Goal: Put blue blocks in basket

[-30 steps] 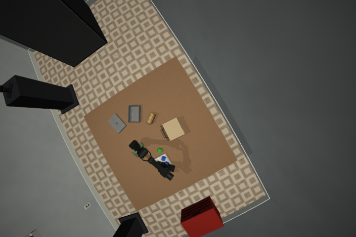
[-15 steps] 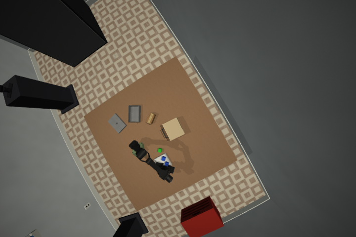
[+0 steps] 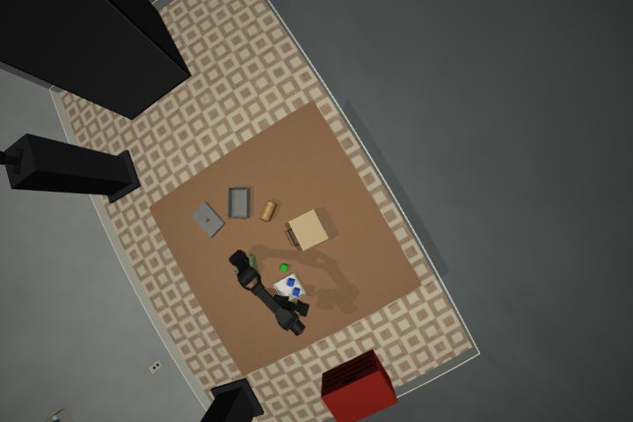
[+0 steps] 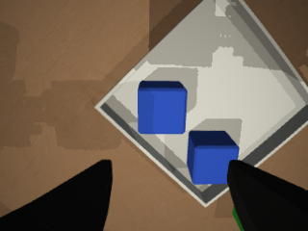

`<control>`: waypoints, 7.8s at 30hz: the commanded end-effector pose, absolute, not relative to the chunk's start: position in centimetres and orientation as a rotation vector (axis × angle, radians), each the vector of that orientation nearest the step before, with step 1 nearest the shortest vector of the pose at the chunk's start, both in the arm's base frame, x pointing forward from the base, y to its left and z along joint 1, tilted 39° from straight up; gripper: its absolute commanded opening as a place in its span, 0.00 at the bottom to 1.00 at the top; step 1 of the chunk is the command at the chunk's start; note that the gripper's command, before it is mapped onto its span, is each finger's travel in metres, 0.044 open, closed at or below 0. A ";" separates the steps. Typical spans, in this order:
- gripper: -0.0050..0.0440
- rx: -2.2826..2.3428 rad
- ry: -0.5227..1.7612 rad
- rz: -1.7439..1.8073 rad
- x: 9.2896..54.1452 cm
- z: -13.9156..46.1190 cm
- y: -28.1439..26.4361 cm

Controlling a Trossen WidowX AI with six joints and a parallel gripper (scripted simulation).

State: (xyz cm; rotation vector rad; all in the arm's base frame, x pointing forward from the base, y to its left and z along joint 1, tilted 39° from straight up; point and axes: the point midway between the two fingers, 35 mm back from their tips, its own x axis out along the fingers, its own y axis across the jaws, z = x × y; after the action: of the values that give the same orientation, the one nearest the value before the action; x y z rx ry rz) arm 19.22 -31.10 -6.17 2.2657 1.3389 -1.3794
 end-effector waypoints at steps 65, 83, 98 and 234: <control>1.00 0.436 1.312 0.550 26.7 24.9 6.2; 1.00 -0.058 1.082 0.903 15.7 30.0 15.6; 1.00 -0.551 0.781 1.200 4.2 31.0 20.0; 0.10 -0.706 0.671 1.281 -3.4 31.0 22.0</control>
State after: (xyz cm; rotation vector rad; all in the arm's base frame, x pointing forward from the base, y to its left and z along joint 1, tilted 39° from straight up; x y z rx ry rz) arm -6.32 22.33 30.15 2.2238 -1.7254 -3.6669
